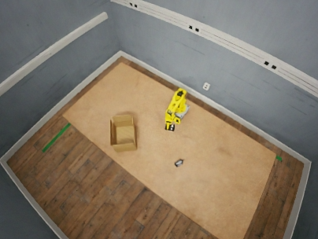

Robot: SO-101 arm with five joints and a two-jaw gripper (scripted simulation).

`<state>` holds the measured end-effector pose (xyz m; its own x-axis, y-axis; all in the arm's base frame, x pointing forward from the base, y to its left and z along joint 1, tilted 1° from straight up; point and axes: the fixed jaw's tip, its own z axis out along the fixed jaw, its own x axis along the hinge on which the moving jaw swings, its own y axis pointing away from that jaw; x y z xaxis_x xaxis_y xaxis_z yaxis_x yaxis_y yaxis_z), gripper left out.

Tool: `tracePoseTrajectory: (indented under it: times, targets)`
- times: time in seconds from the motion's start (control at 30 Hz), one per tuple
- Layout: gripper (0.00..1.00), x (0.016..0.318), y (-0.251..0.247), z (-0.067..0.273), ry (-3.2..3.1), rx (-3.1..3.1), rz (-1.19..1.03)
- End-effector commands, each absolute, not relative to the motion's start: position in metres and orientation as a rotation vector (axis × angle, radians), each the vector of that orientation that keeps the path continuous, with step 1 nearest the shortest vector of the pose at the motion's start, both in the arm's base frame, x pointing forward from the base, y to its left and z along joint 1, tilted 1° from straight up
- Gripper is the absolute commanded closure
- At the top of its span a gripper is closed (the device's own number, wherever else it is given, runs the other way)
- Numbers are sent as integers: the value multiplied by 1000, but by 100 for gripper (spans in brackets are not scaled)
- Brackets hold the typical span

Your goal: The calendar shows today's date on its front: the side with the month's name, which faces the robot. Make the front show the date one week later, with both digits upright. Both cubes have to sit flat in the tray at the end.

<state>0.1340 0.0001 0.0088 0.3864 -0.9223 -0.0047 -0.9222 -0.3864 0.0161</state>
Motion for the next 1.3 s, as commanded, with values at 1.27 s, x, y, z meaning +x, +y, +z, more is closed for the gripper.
tracePoseTrajectory:
  times: [1.27]
  targets:
    - [64,133,-1,26,-1807,2564,-10]
